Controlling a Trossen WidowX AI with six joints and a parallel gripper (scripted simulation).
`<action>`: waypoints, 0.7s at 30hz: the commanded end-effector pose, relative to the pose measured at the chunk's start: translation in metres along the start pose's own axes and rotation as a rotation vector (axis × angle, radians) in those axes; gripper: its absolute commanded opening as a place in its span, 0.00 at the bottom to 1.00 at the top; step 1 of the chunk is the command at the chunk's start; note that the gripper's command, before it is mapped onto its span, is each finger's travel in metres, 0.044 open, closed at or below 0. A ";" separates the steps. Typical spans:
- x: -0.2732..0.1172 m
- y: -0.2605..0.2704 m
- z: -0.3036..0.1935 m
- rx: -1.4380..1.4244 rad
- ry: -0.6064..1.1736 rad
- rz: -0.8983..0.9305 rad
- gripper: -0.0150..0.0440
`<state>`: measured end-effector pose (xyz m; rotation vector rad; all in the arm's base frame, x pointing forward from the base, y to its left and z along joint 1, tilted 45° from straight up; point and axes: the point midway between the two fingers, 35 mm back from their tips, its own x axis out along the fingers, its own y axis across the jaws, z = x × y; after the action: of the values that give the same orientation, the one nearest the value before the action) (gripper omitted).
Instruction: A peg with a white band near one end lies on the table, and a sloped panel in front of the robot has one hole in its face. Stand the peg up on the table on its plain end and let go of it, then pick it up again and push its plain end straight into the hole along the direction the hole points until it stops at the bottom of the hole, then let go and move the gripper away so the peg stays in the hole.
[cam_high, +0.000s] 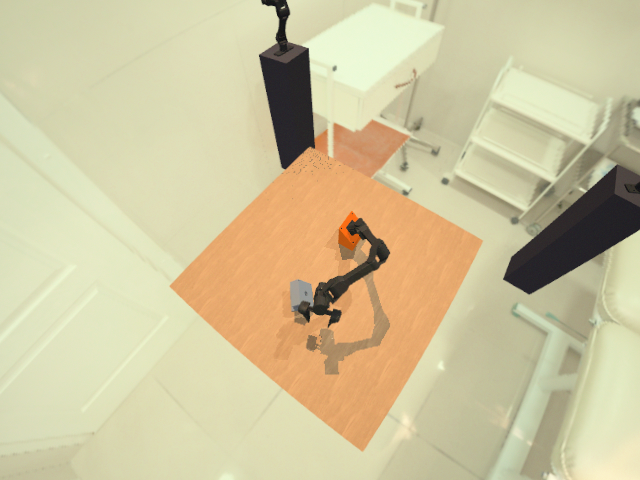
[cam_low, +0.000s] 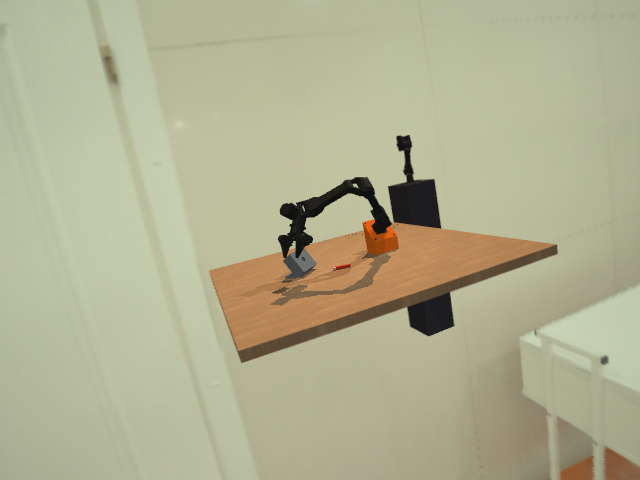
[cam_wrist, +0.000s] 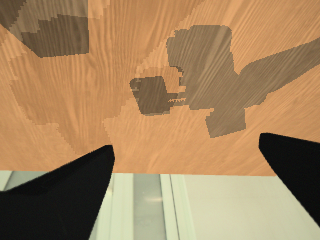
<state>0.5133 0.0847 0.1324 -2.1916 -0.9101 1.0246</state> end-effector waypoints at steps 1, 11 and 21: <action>-0.009 0.004 0.023 0.079 -0.057 0.042 1.00; -0.034 0.007 0.105 0.337 -0.268 0.141 1.00; -0.070 -0.010 0.187 0.586 -0.496 0.226 1.00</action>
<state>0.3461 0.0745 0.0656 -1.6505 -0.5039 1.6786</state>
